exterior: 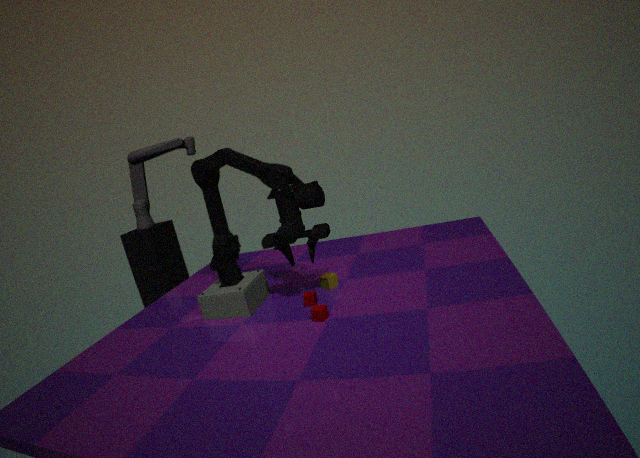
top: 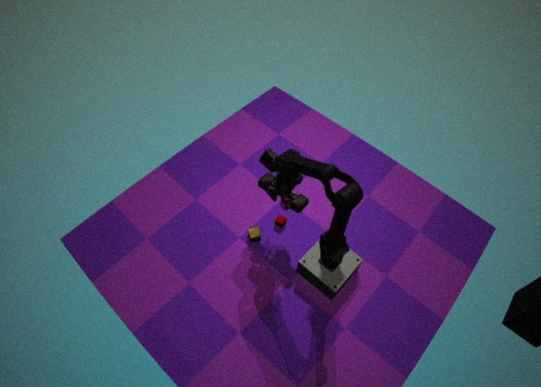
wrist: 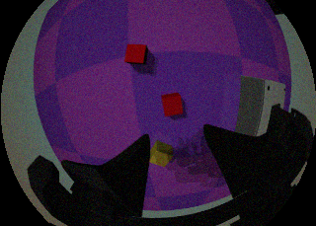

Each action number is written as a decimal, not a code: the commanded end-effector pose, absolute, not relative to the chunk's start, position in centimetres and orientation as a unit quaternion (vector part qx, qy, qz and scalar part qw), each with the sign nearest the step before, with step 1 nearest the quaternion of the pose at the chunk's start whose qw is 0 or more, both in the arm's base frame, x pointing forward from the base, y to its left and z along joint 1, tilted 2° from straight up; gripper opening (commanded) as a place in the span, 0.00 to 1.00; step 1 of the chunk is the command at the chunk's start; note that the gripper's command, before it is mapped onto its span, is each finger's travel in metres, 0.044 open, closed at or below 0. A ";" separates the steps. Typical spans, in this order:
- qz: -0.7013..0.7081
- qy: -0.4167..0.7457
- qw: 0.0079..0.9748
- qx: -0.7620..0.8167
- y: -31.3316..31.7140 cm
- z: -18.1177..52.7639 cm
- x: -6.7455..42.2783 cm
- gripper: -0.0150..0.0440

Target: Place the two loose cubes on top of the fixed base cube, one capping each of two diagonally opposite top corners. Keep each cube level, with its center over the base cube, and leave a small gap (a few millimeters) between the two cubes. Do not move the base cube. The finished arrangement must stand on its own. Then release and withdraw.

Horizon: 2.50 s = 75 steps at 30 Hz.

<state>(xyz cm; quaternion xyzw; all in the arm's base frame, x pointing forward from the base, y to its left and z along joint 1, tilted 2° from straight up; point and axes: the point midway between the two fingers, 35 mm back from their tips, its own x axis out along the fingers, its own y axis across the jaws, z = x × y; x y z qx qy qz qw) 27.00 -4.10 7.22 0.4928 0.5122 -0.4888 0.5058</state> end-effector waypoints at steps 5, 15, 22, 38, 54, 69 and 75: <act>-0.488 0.518 0.520 0.473 -3.8 6.6 26.6 0.70; -0.488 0.518 0.520 0.473 -3.9 1.0 26.4 0.70; -0.488 0.518 0.520 0.473 -3.9 -0.5 26.4 0.70; -0.488 0.518 0.520 0.473 -4.0 -2.7 26.3 0.70; -0.488 0.518 0.520 0.473 -4.0 -3.7 26.3 0.43; -0.488 0.518 0.520 0.473 -4.0 -0.1 27.0 0.43; -0.488 0.518 0.520 0.473 -4.0 1.7 27.1 0.43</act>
